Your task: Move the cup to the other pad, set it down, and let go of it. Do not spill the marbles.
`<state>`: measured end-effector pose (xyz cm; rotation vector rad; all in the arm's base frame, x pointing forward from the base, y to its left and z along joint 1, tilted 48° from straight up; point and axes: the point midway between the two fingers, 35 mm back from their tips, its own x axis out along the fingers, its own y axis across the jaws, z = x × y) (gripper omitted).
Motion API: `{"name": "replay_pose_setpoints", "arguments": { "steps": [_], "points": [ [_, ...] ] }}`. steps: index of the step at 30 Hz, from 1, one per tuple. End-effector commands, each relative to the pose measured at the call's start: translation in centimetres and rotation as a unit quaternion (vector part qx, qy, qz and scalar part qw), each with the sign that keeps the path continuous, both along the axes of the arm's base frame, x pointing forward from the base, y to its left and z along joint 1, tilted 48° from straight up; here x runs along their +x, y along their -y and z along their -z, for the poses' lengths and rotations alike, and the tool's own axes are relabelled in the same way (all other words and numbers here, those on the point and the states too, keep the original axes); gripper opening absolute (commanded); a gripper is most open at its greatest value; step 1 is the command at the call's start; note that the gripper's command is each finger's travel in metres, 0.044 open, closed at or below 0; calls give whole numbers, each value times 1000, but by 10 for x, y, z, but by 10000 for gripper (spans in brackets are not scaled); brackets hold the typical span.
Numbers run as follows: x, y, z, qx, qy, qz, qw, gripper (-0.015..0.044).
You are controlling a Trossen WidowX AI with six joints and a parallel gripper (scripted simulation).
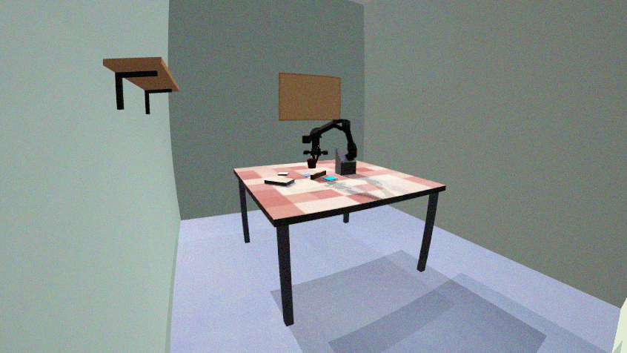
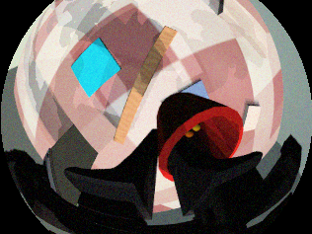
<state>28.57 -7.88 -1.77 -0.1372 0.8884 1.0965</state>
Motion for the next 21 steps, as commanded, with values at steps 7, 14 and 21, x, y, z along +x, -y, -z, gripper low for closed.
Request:
{"name": "replay_pose_setpoints", "arguments": {
  "steps": [7, 14, 21],
  "points": [
    [-9, -14, -13, 3, -1, 1, 1000, 0],
    [-15, -22, -21, 3, -1, 1, 1000, 0],
    [-21, -30, -28, 3, -1, 1, 1000, 0]
  ]
}}
